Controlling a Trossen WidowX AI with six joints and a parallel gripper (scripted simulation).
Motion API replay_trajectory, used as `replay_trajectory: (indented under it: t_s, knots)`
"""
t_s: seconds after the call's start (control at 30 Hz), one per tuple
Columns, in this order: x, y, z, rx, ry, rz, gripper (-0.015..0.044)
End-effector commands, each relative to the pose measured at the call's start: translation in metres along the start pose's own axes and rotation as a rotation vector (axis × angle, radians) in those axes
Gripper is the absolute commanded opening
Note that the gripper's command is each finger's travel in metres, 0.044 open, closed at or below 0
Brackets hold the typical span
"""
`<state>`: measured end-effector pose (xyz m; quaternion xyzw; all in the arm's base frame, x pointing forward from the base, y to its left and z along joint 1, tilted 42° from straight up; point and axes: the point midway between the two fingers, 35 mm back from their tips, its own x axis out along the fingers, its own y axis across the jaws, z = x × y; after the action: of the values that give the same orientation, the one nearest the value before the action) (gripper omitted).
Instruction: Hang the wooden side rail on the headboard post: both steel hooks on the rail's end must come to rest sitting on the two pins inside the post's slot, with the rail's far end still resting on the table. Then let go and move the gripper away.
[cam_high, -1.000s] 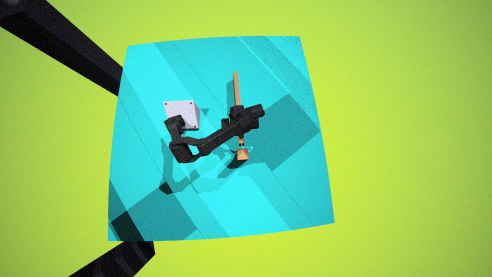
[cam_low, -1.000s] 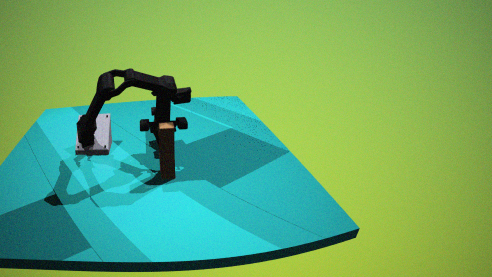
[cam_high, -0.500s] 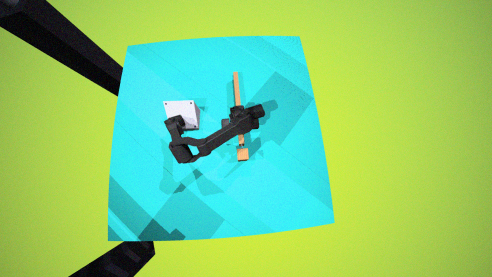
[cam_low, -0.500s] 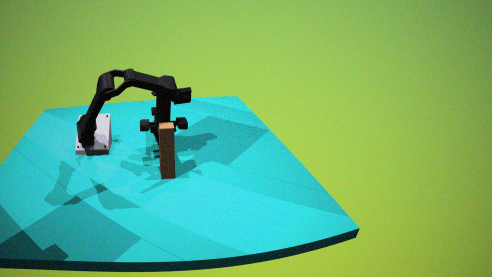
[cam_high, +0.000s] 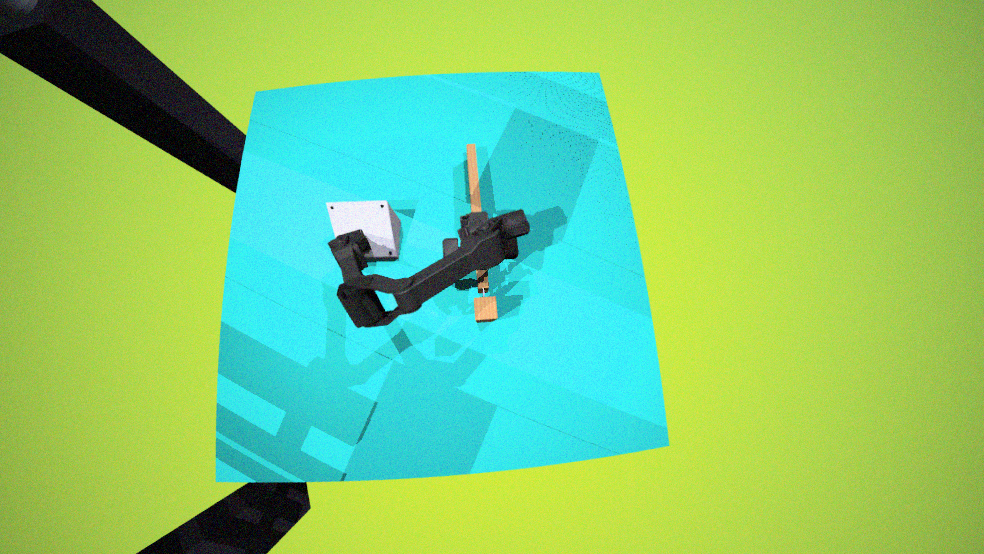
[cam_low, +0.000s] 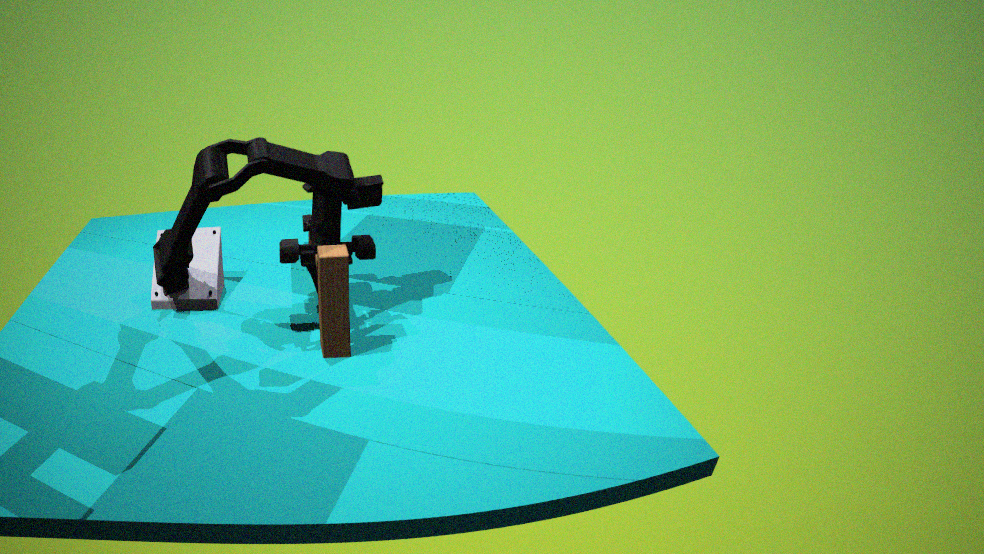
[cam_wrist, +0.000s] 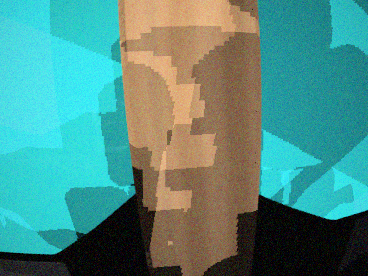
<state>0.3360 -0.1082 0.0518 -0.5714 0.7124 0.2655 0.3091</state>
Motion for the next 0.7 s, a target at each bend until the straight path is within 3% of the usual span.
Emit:
replay_trajectory:
  t_s: [0.0, 0.67]
  knots:
    - [-0.0020, -0.0008, -0.0006, -0.003, 0.001, -0.006, 0.0000]
    - [-0.0023, -0.0007, -0.0028, -0.003, 0.001, -0.006, 0.0000]
